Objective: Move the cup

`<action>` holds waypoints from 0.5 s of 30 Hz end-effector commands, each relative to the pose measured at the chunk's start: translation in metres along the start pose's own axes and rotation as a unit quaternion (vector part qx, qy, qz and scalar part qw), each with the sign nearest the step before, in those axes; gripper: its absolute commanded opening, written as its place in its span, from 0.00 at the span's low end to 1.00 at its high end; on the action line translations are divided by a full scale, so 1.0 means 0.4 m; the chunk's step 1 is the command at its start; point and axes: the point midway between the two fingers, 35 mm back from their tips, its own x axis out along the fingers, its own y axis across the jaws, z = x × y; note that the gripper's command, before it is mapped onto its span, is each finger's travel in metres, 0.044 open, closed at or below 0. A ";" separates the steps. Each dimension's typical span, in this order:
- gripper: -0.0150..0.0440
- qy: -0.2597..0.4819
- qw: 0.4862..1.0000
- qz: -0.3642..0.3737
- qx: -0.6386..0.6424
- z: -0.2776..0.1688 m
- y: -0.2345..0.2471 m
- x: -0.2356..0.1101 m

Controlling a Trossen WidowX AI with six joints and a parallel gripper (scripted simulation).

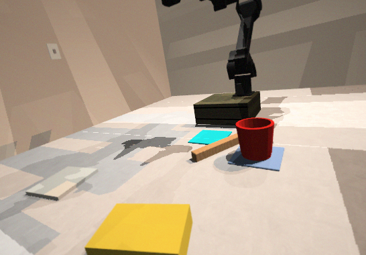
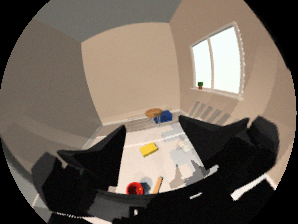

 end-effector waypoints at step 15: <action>0.50 0.518 0.770 -0.163 0.333 -0.504 0.201 0.034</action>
